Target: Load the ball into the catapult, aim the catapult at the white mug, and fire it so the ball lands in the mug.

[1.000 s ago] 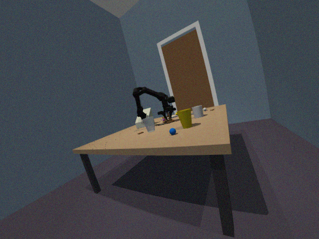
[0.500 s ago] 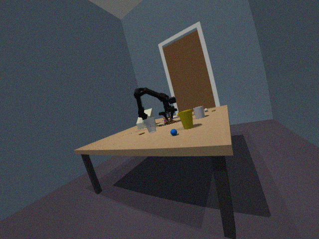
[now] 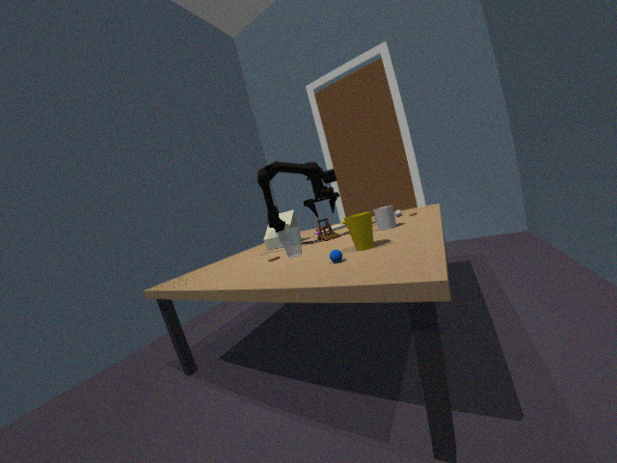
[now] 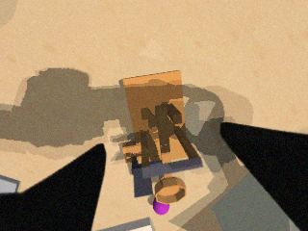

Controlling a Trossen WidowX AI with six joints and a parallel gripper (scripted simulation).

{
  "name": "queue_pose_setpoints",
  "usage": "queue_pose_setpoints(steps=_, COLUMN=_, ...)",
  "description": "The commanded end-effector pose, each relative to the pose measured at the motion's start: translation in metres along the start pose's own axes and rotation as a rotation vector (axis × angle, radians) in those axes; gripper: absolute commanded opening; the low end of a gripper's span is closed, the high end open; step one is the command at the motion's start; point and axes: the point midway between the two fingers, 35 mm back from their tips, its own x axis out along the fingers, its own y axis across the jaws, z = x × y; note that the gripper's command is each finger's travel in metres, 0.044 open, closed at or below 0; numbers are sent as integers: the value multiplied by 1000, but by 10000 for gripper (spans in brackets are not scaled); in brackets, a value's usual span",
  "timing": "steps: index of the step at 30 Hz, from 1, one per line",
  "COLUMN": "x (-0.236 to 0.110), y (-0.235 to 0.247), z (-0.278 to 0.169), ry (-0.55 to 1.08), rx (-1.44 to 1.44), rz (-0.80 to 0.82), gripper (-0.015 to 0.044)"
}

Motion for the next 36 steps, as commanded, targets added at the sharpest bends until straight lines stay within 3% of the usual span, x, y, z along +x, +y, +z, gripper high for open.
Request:
queue_pose_setpoints(steps=1, x=4, y=-3, z=-1, ry=8, rx=-9, rz=-16, gripper=440)
queue_pose_setpoints(steps=4, x=-1, y=-6, z=-1, ry=8, rx=-8, rz=-15, gripper=440)
queue_pose_setpoints(steps=9, x=43, y=-7, z=-2, ry=6, rx=-7, rz=-16, gripper=440)
queue_pose_setpoints(steps=36, x=81, y=-7, z=-1, ry=6, rx=-7, rz=-16, gripper=440)
